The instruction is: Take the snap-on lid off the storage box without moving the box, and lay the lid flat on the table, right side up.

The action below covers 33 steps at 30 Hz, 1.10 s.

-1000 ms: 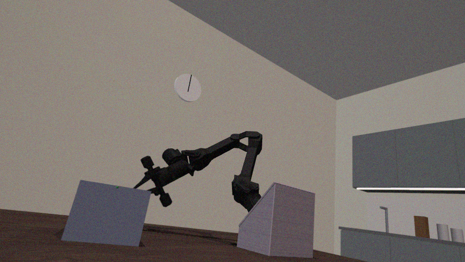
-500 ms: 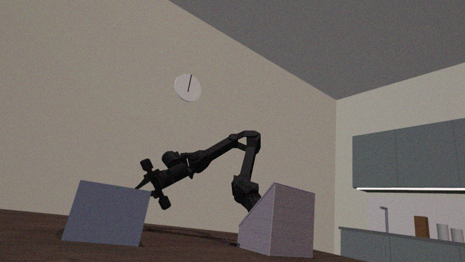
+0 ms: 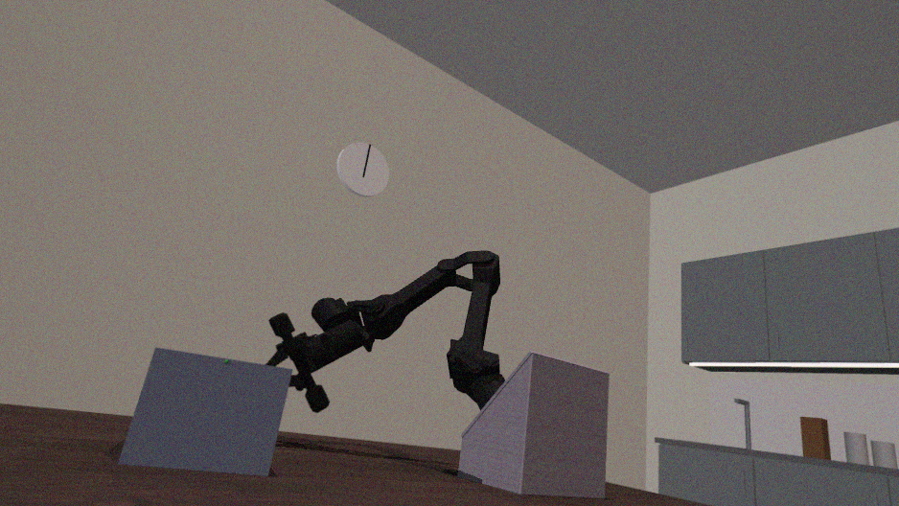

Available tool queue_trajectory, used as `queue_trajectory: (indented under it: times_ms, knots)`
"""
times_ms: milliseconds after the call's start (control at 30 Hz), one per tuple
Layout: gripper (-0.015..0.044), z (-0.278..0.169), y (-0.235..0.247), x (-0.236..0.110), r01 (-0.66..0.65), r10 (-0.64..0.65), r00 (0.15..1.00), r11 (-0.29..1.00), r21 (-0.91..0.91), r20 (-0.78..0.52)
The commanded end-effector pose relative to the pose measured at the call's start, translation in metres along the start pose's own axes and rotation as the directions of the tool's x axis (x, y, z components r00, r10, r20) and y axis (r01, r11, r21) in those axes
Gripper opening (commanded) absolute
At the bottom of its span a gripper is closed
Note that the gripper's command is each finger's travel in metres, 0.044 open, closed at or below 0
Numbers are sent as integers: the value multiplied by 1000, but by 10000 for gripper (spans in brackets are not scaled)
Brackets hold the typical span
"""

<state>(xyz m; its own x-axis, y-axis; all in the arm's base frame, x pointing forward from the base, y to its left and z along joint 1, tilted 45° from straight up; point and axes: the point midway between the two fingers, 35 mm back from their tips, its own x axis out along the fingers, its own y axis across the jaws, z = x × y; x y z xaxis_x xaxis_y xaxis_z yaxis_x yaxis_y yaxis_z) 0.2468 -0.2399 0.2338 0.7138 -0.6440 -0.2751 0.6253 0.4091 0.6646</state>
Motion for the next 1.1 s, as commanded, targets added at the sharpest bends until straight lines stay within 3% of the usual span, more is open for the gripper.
queue_trajectory:
  times_ms: [0,767,1067]
  knots:
    - [0,-7,-14,6,35,-35,999,999,1,-17]
    - [0,-7,-28,17,35,-35,999,999,0,-17]
    - [236,-1,-17,13,35,-35,999,999,0,-17]
